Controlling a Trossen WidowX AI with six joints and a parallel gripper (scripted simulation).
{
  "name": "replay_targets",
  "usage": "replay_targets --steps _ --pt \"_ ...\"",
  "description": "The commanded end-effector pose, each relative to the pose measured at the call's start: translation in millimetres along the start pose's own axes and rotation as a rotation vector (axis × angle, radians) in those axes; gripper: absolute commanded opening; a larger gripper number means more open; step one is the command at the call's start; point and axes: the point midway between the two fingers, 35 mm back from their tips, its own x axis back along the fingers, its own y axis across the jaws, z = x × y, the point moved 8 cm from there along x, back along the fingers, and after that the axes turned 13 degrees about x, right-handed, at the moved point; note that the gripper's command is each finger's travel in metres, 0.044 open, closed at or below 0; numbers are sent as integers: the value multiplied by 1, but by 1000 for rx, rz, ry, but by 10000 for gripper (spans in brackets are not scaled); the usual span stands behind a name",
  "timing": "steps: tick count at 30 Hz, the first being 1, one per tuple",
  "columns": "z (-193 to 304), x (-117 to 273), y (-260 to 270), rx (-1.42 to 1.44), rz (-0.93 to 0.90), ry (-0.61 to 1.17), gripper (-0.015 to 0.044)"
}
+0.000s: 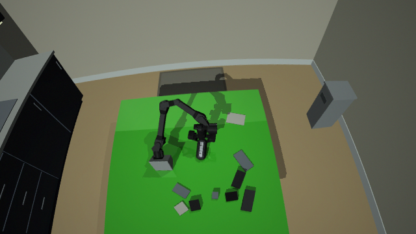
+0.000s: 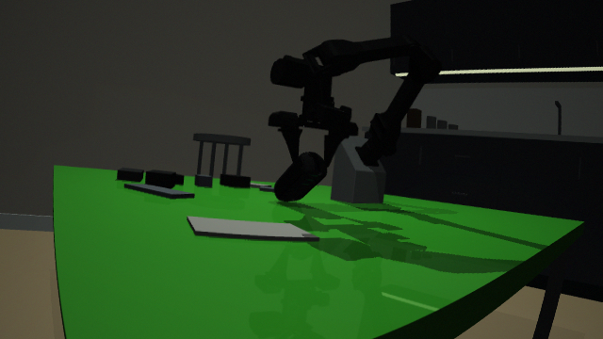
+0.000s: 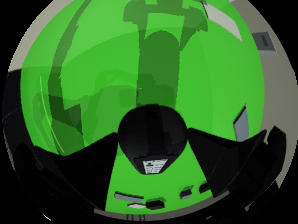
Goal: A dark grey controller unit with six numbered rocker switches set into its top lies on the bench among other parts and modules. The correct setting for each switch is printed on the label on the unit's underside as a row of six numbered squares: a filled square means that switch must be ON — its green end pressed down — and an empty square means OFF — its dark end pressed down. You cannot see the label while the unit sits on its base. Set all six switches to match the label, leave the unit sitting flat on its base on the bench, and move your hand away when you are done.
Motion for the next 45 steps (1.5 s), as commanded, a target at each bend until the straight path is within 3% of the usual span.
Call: replay_targets --steps 1,45 --pt "5 5 0 -2 7 7 336" --pt "29 25 7 -3 6 9 336"
